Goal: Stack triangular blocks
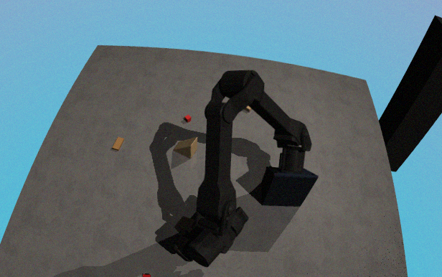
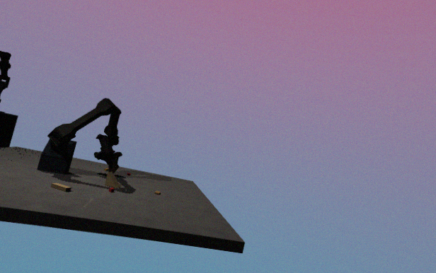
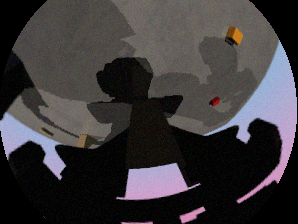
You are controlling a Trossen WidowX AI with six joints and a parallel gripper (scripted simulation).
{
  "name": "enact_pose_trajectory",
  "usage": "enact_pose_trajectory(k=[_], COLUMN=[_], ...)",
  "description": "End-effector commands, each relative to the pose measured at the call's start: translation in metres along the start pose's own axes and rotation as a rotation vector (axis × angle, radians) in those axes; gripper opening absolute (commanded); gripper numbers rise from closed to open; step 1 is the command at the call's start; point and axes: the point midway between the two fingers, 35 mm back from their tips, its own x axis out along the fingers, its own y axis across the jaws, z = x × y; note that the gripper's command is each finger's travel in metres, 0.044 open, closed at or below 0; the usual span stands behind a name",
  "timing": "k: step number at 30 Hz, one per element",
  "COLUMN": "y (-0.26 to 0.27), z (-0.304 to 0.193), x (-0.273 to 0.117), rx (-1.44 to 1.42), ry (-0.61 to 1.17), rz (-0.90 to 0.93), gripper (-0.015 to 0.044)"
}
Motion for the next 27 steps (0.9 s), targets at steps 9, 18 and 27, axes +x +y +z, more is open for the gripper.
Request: enact_pose_trajectory(k=[9, 18, 27], y=[0.003, 0.003, 0.003], z=[0.015, 0.015, 0.015], x=[-0.005, -0.005, -0.005], rx=[-0.005, -0.005, -0.005], ry=[0.182, 0.182, 0.182], rz=[0.004, 0.004, 0.004], gripper=[0.0053, 0.0289, 0.0440])
